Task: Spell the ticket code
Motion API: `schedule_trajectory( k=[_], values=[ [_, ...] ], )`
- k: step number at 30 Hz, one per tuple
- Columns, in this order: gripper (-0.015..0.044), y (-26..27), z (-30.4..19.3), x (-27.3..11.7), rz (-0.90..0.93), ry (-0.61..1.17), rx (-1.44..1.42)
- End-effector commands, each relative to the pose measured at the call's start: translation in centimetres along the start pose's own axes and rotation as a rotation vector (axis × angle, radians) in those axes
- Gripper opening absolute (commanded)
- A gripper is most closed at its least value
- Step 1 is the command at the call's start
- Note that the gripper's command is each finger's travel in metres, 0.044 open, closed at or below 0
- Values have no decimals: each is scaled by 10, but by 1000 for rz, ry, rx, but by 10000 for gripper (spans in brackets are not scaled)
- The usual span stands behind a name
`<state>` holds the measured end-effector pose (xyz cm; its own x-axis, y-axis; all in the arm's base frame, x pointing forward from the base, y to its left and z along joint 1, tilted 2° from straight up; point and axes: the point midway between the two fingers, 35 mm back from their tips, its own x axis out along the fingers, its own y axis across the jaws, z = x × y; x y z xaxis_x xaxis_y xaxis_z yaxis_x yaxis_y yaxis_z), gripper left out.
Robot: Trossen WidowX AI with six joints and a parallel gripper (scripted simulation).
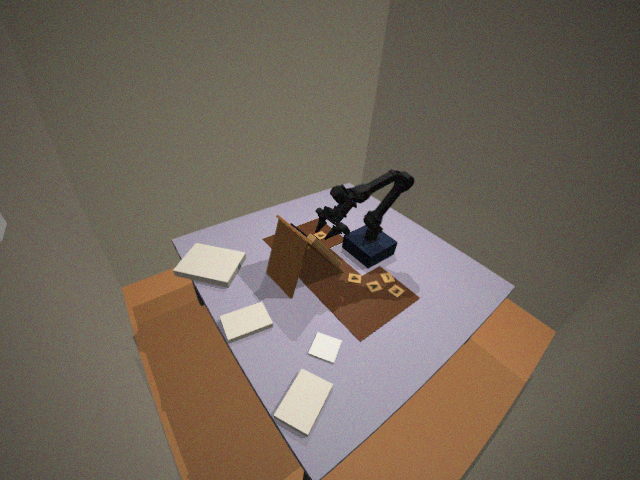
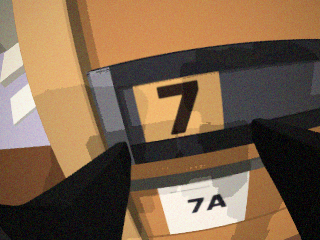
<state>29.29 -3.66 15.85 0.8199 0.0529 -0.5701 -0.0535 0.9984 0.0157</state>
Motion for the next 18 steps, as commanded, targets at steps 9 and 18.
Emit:
schedule_trajectory(
  k=[9,18],
  values=[
    [59,0,0,0,0,0,0],
    [0,0,0,0,0,0,0]
  ],
)
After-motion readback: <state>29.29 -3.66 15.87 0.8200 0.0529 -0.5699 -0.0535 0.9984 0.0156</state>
